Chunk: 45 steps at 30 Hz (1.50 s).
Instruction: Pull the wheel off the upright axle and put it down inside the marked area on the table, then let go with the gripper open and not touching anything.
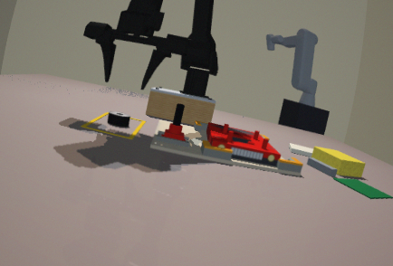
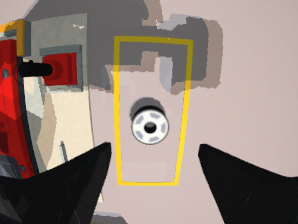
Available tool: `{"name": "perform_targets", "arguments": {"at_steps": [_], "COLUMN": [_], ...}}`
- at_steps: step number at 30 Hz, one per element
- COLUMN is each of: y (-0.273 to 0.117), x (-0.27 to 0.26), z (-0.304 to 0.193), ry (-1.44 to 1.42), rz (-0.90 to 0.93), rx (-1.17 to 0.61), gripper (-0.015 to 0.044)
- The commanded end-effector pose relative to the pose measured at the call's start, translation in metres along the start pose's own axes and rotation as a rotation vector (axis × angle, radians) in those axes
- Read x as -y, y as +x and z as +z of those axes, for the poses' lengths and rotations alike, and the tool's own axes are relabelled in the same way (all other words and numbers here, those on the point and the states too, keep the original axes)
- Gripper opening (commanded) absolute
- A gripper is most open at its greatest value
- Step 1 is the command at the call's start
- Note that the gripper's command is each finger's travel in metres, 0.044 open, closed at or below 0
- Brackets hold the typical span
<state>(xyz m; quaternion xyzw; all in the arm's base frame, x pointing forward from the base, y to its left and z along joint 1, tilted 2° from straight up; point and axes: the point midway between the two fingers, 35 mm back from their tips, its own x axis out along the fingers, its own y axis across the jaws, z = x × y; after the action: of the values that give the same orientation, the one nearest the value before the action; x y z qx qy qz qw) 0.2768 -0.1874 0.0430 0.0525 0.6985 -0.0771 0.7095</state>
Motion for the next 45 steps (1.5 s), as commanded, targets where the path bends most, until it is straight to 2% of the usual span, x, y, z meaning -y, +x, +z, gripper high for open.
{"name": "perform_targets", "arguments": {"at_steps": [1, 4, 11, 45], "y": [-0.004, -0.022, -0.050, -0.051], "x": [-0.005, -0.015, -0.037, -0.037], "z": [-0.012, -0.034, -0.082, -0.084], "ry": [0.000, 0.000, 0.001, 0.001], "rz": [0.007, 0.007, 0.007, 0.007], "rx": [-0.017, -0.018, -0.022, -0.022], "gripper": [0.0379, 0.0440, 0.0440, 0.0440]}}
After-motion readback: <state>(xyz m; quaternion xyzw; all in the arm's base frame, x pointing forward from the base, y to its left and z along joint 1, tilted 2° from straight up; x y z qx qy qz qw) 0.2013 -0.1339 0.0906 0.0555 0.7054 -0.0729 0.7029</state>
